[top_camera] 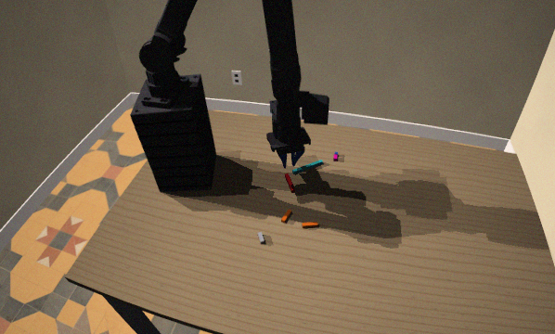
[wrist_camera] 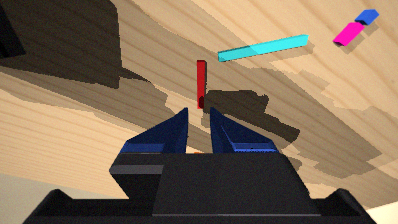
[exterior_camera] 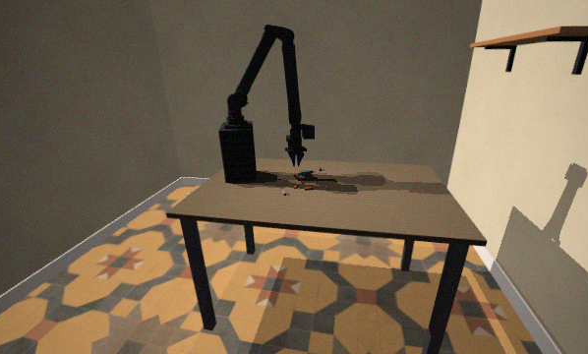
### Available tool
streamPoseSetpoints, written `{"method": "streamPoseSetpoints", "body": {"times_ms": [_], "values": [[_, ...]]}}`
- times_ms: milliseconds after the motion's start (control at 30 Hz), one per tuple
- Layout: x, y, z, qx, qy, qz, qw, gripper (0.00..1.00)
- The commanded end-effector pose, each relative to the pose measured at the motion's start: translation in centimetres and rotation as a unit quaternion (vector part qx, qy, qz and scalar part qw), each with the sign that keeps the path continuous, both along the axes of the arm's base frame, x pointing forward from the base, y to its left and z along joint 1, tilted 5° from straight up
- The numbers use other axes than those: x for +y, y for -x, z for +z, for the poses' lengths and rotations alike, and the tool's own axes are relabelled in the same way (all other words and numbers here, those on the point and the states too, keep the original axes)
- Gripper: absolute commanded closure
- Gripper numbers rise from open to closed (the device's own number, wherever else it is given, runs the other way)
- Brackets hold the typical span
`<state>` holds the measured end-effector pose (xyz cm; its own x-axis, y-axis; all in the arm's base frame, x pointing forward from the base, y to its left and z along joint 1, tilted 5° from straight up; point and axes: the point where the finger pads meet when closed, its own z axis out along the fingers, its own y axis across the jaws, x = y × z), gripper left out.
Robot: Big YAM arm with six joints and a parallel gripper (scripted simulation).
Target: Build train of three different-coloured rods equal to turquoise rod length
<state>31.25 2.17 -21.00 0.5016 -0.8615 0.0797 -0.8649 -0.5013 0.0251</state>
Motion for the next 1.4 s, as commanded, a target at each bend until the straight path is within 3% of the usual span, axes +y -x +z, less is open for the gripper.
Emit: {"method": "streamPoseSetpoints", "body": {"times_ms": [0, 533, 733, 1367], "values": [[0.1, -1.0, 0.8, -0.019, -0.004, 0.002, 1.000, 0.77], [0.1, -0.9, 0.7, -0.018, -0.003, 0.002, 1.000, 0.77], [-0.1, -0.2, -0.4, -0.005, -0.002, 0.002, 1.000, 0.77], [-0.3, -0.7, -2.1, -0.008, -0.002, 0.000, 1.000, 0.77]]}}
